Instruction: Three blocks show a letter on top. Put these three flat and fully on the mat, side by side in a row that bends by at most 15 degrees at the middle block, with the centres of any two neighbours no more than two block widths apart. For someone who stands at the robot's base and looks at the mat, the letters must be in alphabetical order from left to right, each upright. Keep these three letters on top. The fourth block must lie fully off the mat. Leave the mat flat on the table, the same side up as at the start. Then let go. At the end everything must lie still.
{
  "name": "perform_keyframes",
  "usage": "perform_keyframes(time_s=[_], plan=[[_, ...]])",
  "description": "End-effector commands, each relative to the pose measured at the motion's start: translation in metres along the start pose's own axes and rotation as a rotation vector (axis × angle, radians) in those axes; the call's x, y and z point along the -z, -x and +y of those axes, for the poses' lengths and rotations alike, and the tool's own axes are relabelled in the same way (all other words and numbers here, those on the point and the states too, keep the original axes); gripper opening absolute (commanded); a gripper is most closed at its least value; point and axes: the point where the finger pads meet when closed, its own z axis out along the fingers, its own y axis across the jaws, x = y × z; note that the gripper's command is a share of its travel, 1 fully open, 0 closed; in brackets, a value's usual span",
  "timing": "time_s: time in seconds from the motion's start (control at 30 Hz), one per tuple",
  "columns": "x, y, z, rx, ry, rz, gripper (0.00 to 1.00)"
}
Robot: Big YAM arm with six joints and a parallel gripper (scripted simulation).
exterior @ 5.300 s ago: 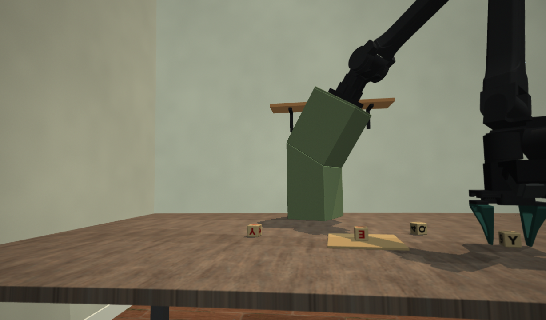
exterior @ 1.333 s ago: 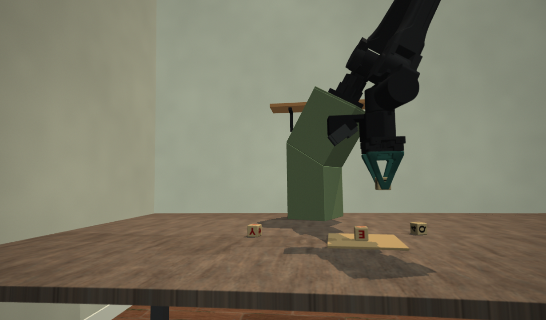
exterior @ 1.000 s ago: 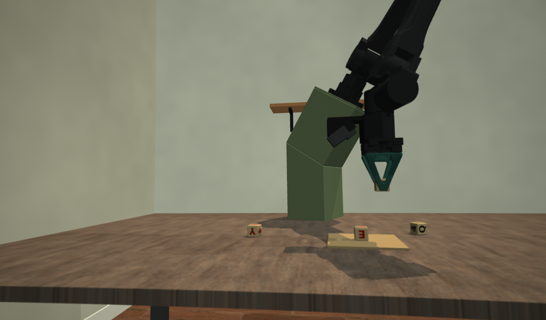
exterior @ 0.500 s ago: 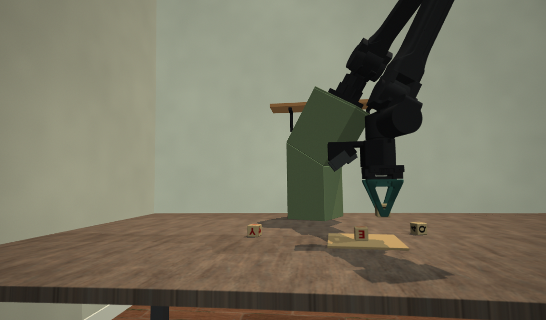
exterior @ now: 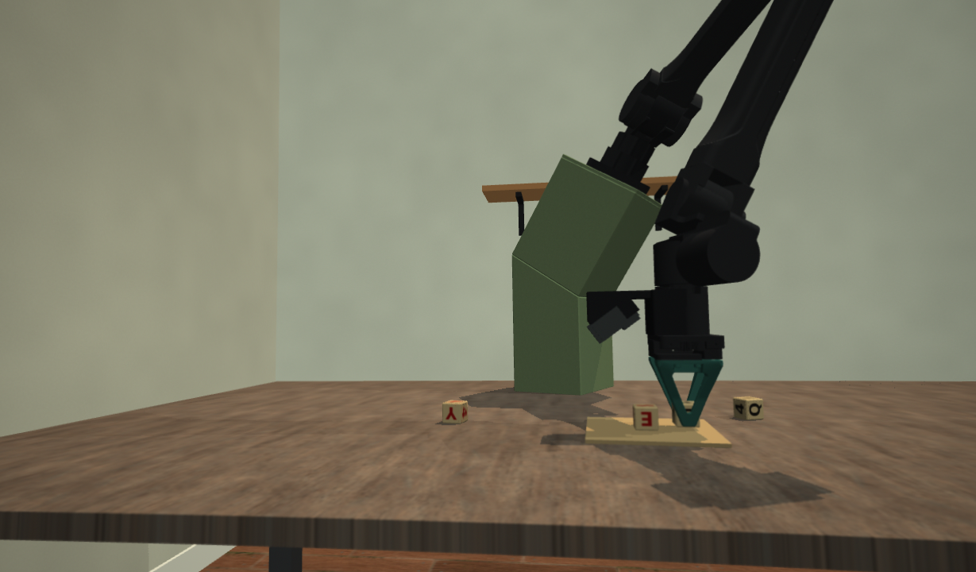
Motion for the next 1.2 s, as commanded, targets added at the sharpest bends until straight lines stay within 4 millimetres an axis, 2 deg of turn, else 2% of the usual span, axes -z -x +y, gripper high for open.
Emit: perform_keyframes(time_s=[0.0,1.17], plan=[[0.0068,-0.0028,0.0163,-0.014,0.041,0.005,0.2],[0.0084,-0.0019,0.0169,-0.024,0.028,0.0,0.2]])
